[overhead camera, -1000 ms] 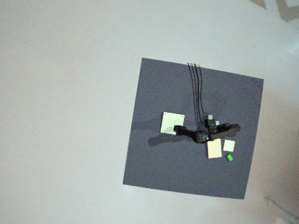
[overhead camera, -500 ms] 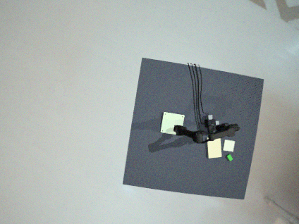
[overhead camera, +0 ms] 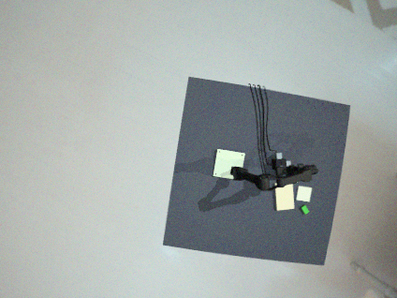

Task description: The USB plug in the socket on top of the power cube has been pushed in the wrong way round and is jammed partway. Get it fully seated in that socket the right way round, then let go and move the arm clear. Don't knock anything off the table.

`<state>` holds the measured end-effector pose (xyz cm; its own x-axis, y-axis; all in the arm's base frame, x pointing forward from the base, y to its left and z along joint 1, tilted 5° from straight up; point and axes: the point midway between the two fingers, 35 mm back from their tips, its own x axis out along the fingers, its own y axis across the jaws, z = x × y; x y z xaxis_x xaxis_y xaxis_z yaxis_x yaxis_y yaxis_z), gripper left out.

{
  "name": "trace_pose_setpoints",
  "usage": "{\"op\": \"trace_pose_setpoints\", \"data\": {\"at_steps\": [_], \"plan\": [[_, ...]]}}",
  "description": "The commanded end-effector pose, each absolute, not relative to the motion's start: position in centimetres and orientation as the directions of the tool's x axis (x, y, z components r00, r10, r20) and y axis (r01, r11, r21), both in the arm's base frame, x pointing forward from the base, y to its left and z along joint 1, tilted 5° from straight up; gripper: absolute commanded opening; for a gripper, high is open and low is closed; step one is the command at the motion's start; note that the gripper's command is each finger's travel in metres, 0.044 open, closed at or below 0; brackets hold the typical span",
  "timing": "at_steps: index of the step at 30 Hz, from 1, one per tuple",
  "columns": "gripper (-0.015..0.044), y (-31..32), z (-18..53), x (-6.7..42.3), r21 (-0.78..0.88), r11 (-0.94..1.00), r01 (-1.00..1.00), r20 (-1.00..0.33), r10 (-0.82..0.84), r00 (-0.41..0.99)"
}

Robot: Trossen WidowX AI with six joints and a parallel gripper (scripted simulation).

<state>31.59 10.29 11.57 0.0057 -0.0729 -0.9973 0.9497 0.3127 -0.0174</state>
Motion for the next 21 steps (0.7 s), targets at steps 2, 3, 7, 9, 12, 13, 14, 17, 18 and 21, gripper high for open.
{"op": "trace_pose_setpoints", "data": {"at_steps": [2, 3, 7, 9, 12, 13, 14, 17, 18, 21], "plan": [[0.0000, 10.30, 11.59, 31.60, -0.017, 0.313, 0.950, -0.997, -0.073, 0.006], [0.0000, 10.30, 11.59, 31.60, -0.017, 0.313, 0.950, -0.997, -0.073, 0.006], [0.0000, 10.30, 11.59, 31.60, -0.017, 0.313, 0.950, -0.997, -0.073, 0.006], [0.0000, 10.30, 11.59, 31.60, -0.017, 0.313, 0.950, -0.997, -0.073, 0.006], [0.0000, 10.30, 11.59, 31.60, -0.017, 0.313, 0.950, -0.997, -0.073, 0.006], [0.0000, 10.30, 11.59, 31.60, -0.017, 0.313, 0.950, -0.997, -0.073, 0.006], [0.0000, 10.30, 11.59, 31.60, -0.017, 0.313, 0.950, -0.997, -0.073, 0.006], [0.0000, 10.29, 11.58, 31.60, -0.017, 0.313, 0.950, -0.997, -0.073, 0.006], [0.0000, 10.30, 11.61, 31.60, -0.017, 0.313, 0.950, -0.997, -0.073, 0.006], [0.0000, 10.31, 11.81, 31.60, -0.017, 0.313, 0.950, -0.997, -0.073, 0.006]]}}
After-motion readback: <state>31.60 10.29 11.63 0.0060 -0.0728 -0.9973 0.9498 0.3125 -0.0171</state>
